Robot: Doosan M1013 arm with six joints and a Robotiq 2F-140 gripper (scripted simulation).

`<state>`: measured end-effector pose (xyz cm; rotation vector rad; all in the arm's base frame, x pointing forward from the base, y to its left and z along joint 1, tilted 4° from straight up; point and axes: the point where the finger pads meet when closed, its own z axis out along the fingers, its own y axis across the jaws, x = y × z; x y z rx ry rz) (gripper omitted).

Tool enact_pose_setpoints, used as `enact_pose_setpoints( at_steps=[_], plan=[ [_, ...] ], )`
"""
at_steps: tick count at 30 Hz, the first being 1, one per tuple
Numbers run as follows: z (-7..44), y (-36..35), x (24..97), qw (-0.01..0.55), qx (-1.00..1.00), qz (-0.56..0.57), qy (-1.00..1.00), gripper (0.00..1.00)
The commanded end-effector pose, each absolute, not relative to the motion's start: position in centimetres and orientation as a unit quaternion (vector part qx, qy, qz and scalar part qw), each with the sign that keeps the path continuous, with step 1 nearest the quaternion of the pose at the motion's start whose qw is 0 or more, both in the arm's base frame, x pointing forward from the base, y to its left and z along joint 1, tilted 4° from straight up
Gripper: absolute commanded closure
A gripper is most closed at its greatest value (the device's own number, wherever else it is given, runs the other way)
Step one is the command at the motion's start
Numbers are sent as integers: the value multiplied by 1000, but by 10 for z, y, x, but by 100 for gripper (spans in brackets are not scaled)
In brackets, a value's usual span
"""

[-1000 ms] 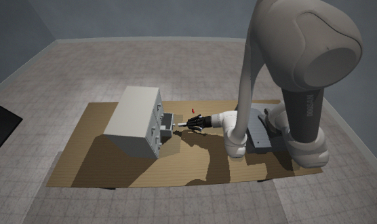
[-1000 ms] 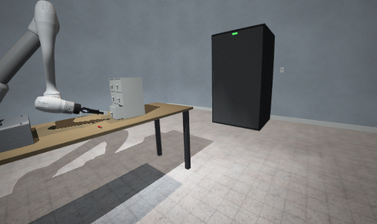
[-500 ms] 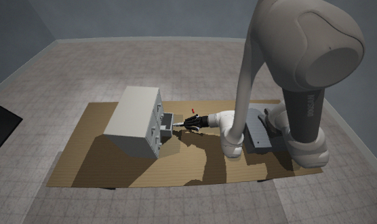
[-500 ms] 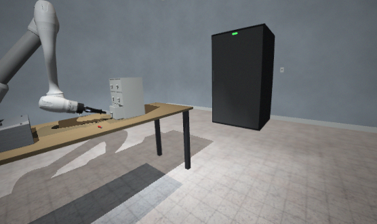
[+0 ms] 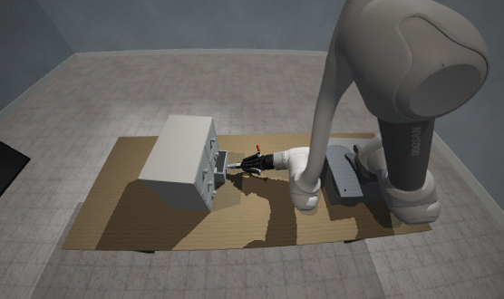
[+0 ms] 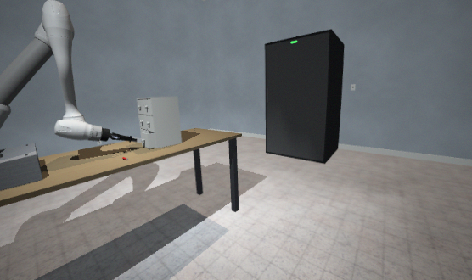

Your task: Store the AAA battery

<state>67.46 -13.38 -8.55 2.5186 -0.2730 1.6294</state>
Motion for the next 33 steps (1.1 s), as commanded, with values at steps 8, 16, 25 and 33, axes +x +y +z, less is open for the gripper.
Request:
enact_pose_setpoints(
  at_steps=[8, 16, 25, 33],
  plan=[
    [-87, -137, 691, 65, 834, 540, -91, 100],
    [-87, -140, 702, 65, 834, 540, -91, 100],
    [-88, -142, 710, 65, 834, 540, -91, 100],
    [-88, -143, 716, 65, 834, 540, -91, 100]
  ],
)
